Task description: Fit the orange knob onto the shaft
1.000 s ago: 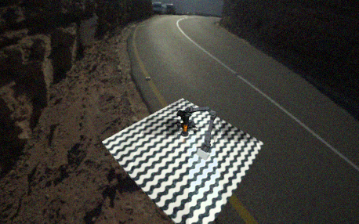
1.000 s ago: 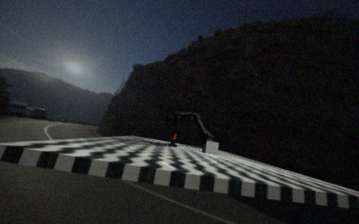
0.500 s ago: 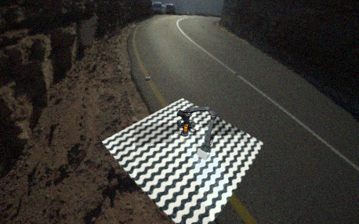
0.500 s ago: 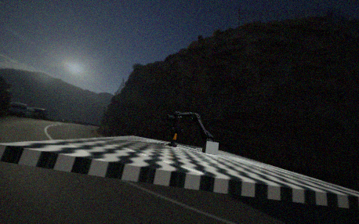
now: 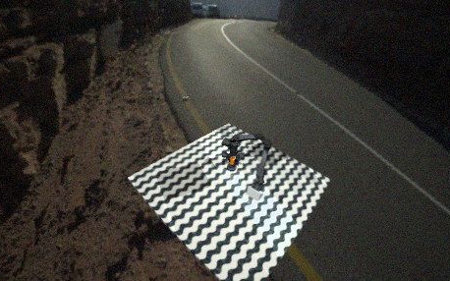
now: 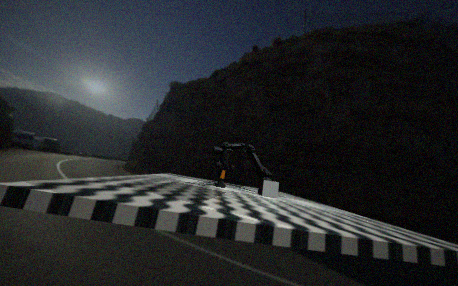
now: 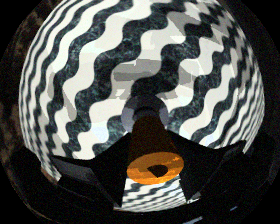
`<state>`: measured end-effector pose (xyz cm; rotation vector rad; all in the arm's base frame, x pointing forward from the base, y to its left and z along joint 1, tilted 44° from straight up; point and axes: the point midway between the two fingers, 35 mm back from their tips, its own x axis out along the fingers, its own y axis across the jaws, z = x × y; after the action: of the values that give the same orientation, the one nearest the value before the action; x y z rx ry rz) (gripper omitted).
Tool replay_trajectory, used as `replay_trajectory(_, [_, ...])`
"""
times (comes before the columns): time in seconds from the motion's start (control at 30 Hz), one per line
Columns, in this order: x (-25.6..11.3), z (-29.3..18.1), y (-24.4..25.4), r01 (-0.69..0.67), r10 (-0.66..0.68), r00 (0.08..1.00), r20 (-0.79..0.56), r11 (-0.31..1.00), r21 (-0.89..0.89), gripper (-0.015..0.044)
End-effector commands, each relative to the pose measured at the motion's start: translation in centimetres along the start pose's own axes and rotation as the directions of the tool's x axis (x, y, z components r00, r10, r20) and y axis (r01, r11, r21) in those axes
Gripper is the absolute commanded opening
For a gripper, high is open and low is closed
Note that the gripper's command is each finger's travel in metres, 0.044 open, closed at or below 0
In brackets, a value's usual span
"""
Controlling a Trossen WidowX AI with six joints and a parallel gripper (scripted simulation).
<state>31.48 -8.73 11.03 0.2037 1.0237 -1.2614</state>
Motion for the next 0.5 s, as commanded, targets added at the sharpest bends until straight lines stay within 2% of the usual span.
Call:
replay_trajectory(0.0, [-0.05,-0.01,0.11,-0.002,0.002,1.0,0.003,1.0,0.008,0.0])
replay_trajectory(0.47, [0.09,0.0,-0.16,-0.002,0.002,1.0,0.003,1.0,0.008,0.0])
